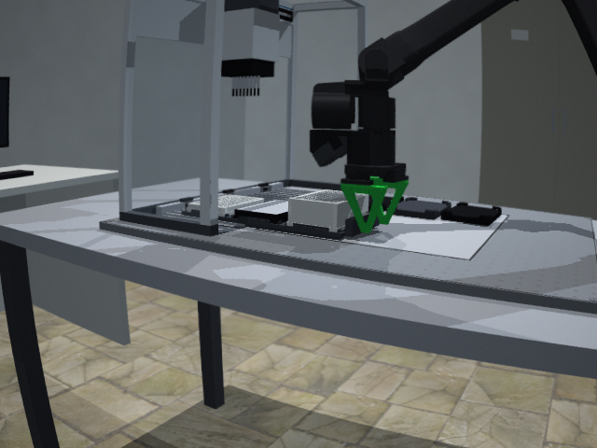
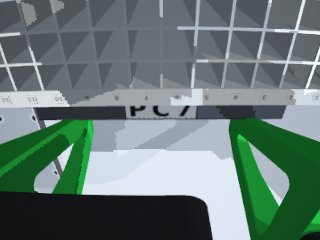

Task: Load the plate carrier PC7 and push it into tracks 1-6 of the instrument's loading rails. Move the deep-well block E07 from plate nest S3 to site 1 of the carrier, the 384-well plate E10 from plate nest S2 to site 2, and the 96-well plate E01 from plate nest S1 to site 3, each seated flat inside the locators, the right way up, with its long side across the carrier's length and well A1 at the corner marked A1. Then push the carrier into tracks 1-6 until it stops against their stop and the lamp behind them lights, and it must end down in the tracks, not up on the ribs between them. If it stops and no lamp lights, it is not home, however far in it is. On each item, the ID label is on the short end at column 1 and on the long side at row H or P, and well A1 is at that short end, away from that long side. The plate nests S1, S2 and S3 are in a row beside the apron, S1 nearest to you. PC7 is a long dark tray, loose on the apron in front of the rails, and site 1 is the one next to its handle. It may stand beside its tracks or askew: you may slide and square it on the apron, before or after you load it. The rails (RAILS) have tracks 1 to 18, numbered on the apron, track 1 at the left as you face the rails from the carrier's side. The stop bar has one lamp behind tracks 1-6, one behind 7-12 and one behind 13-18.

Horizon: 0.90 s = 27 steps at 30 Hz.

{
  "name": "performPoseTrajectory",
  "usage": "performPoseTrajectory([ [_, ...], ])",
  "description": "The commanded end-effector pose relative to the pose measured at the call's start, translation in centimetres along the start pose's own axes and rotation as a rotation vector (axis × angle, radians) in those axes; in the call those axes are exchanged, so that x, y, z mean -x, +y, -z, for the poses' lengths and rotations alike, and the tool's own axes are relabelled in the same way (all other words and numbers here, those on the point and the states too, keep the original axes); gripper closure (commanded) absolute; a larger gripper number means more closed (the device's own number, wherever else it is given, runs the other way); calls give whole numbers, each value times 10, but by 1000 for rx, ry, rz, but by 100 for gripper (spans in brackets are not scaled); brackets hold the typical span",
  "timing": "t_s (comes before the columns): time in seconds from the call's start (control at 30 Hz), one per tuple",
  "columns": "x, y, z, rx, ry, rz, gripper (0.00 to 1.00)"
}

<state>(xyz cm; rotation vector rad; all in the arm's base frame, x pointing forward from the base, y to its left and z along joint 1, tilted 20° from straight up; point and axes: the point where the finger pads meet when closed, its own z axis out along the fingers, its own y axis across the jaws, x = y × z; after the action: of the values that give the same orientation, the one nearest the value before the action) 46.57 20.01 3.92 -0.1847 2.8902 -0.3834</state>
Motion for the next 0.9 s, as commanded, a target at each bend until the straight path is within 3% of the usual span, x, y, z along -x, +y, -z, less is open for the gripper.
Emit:
performPoseTrajectory([
  [0.0,39,-2,13,14,-58,-20,20],
  [0.87,62,-3,14,14,-60,-19,20],
])
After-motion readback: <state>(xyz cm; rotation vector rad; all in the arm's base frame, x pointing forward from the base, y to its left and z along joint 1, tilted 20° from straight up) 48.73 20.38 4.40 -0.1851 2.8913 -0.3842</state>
